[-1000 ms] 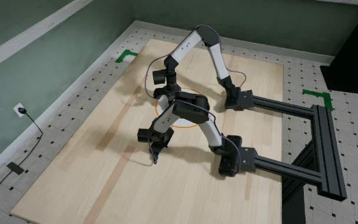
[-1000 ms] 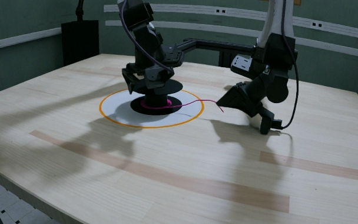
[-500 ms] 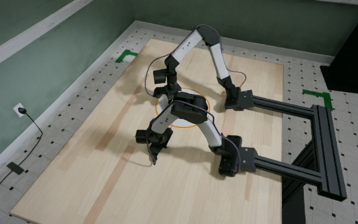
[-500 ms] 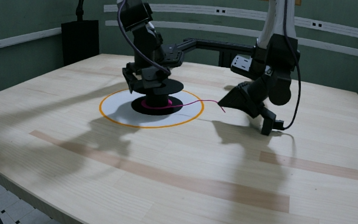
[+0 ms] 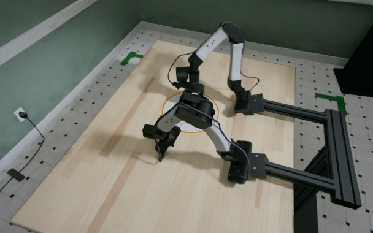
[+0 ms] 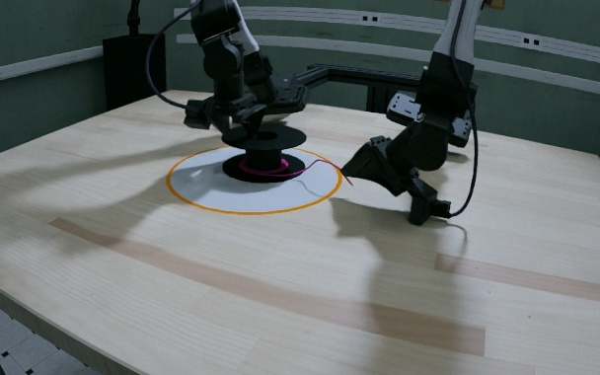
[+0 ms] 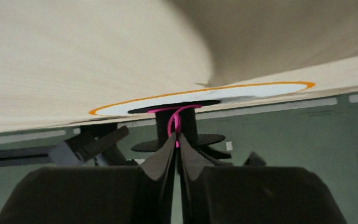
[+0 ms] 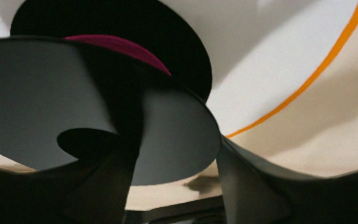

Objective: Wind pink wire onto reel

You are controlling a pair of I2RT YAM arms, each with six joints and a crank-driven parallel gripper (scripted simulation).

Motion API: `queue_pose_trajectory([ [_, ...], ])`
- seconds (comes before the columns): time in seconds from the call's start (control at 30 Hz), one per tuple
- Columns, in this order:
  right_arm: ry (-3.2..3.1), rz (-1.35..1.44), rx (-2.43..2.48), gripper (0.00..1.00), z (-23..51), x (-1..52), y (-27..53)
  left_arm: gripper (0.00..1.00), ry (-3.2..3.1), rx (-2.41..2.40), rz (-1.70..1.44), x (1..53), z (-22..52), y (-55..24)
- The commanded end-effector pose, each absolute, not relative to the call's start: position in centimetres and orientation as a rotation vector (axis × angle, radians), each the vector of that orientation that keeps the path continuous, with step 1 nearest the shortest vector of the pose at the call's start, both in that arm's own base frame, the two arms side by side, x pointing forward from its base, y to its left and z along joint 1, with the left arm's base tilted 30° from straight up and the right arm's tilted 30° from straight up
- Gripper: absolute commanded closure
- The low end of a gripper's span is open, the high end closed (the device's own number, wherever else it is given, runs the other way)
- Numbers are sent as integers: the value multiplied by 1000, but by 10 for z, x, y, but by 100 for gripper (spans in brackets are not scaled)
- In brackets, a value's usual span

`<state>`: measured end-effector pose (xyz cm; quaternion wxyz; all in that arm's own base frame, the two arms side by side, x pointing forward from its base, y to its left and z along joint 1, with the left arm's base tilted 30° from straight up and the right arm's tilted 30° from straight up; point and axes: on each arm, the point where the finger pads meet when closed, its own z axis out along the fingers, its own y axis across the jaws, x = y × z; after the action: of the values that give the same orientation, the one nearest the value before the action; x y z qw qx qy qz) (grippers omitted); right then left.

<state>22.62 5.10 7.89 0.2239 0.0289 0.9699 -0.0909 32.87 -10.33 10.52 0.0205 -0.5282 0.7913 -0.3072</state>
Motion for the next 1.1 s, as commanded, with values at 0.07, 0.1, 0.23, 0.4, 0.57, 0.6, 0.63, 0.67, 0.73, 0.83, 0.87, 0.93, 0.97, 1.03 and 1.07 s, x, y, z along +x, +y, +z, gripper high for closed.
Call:
queue_pose_trajectory([
  [0.07,2553,-93,671,42,64,214,82,100,2608,-1645,-955,326,78,-121],
  [0.1,2553,-93,671,42,64,214,82,100,2608,-1645,-955,326,78,-121],
  [0.23,2458,-8,962,42,66,219,87,100,2627,-1647,-999,324,76,-115],
  [0.4,2289,69,1283,42,71,228,84,100,2554,-1634,-1080,322,72,-102],
  [0.57,2274,73,1306,36,73,230,79,100,2477,-1630,-1115,323,68,-95],
  [0.6,2274,73,1306,33,73,230,79,100,2456,-1662,-1128,323,68,-95],
  [0.63,2274,73,1306,30,73,230,79,100,2452,-1657,-1136,323,67,-95],
  [0.67,2274,73,1306,30,73,230,79,100,2452,-1657,-1136,323,67,-95],
  [0.73,2274,73,1306,27,73,230,79,100,2450,-1644,-1138,322,67,-96],
  [0.83,2274,73,1306,18,73,230,79,100,2452,-1637,-1147,321,67,-96],
  [0.87,2274,73,1306,15,73,230,79,100,2453,-1637,-1147,321,67,-95],
  [0.93,2274,73,1306,15,73,233,90,100,2453,-1635,-1147,320,67,-94],
  [0.97,2274,73,1306,15,76,231,90,100,2453,-1634,-1147,320,66,-94],
  [1.03,2274,73,1306,15,88,225,92,100,2454,-1633,-1146,319,66,-93],
  [1.07,2274,73,1306,15,96,222,93,100,2454,-1632,-1146,319,66,-93],
])
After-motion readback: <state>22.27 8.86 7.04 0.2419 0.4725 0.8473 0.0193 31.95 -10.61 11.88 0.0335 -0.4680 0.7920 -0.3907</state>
